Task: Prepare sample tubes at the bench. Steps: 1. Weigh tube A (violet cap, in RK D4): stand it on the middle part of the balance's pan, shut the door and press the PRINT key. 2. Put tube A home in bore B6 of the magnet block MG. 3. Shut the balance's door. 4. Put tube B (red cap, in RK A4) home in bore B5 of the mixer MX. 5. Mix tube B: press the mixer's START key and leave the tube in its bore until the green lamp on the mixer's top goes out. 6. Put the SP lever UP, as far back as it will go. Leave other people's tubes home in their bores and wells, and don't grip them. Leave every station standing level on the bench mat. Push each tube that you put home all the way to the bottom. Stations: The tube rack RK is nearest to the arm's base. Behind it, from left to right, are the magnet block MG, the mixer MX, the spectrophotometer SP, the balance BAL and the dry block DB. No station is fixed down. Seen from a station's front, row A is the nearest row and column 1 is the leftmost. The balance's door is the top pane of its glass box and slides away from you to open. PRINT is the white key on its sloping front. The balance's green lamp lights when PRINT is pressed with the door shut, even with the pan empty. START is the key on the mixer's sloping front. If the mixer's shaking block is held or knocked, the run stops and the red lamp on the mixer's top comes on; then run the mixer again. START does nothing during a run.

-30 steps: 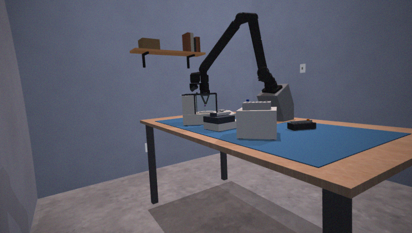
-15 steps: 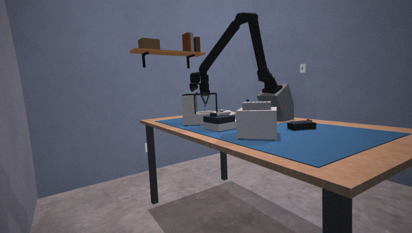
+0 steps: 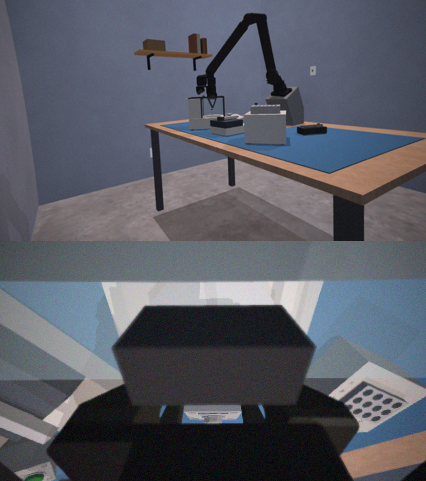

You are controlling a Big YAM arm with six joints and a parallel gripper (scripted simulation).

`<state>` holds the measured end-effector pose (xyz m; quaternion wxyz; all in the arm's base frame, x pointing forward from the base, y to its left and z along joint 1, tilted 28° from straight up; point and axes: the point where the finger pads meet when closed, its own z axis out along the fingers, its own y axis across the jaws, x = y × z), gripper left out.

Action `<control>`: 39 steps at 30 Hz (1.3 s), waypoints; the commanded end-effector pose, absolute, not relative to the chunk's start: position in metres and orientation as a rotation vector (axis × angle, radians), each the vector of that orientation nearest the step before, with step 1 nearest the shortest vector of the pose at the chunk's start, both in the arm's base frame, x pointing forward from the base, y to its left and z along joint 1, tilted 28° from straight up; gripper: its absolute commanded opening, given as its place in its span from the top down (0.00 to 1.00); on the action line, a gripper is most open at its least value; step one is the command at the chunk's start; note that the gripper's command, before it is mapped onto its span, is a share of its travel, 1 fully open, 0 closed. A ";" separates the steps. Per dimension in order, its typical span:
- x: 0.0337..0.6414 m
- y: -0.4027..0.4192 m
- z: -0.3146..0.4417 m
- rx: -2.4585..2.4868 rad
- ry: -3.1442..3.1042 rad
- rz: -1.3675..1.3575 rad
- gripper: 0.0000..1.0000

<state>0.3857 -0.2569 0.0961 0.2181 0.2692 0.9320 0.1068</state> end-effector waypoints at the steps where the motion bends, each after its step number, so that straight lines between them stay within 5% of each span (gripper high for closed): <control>1: 0.391 -0.264 0.107 0.730 2.565 0.280 0.64; 39: 0.368 -0.277 0.170 0.717 2.538 0.252 0.64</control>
